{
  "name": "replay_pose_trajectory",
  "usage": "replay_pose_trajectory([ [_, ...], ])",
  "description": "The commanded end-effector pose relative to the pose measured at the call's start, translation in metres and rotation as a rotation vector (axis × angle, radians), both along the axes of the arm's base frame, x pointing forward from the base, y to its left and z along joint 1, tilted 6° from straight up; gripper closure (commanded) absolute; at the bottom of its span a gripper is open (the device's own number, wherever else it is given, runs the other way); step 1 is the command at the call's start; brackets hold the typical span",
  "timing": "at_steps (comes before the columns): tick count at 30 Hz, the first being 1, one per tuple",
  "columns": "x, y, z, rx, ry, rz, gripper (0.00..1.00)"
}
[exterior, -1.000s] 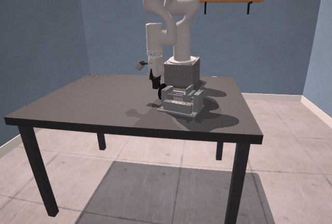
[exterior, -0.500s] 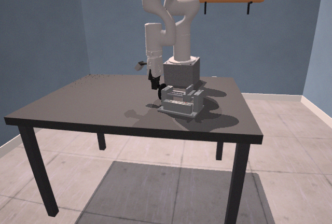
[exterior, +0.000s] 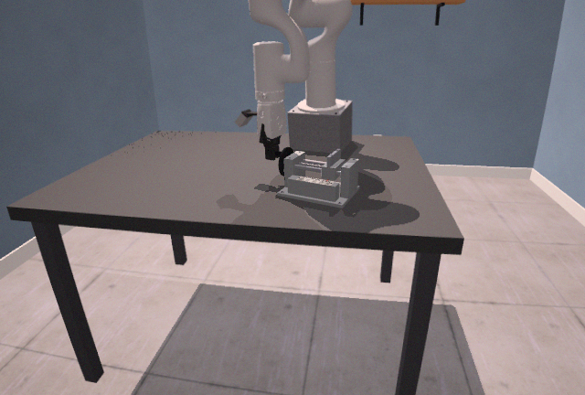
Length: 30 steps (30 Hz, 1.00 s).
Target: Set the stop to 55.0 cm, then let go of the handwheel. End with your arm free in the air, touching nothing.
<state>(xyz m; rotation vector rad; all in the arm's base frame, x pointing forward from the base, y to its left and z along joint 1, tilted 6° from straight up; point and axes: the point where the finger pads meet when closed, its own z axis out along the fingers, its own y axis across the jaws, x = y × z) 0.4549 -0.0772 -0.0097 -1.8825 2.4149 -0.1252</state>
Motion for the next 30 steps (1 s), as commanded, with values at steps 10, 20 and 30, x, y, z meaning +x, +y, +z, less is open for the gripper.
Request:
replay_pose_trajectory([
  [10,0.011,-0.003,-0.008,0.001,0.001,0.0,0.94],
  [20,0.017,-0.004,-0.017,0.001,0.001,0.0,0.94],
  [30,0.019,-0.004,-0.033,0.001,0.001,0.0,0.94],
])
